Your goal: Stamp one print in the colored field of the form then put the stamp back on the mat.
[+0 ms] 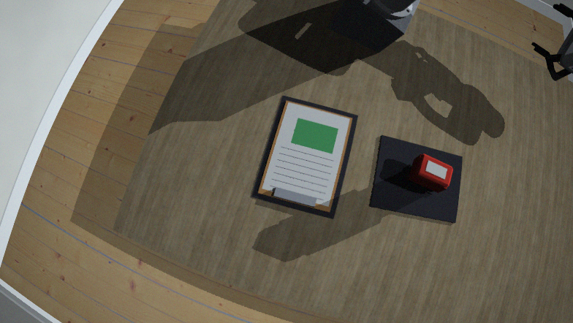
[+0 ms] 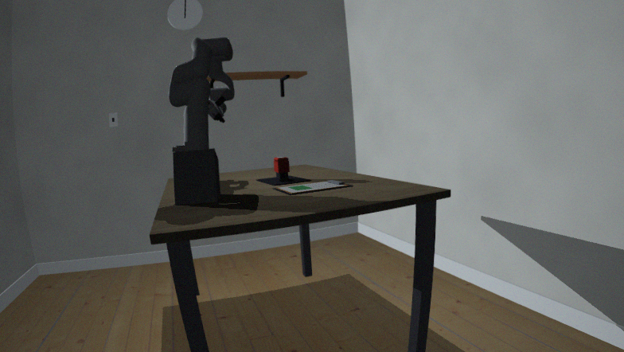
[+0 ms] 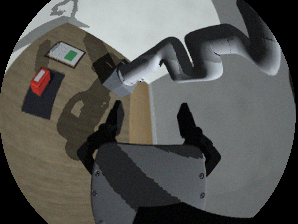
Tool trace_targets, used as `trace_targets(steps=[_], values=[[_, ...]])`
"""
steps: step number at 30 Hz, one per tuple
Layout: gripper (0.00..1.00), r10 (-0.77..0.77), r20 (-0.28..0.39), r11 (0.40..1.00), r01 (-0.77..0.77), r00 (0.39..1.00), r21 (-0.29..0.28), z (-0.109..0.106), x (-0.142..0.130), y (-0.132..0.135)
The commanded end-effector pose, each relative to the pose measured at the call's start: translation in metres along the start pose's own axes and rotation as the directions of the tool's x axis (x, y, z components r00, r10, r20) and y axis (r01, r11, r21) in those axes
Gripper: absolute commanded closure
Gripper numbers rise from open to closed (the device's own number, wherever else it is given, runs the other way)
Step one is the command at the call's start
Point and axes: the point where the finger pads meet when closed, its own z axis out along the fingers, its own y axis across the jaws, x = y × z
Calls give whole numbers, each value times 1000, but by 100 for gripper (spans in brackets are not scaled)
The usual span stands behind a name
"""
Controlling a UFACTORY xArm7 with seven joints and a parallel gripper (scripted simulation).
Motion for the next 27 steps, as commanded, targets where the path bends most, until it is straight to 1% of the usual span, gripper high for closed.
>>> trace_targets(steps=[1,20,23,25,27], values=[[0,0,2,1000,0,1000,3,-1,0,1],[0,3,8,1000,-3,1000,6,-1,1,-1],[0,18,46,999,-19,999,28,0,5,-11],[0,38,96,997,-44,995,57,1,11,-24],[0,62,165,992,-79,984,96,4,19,-42]])
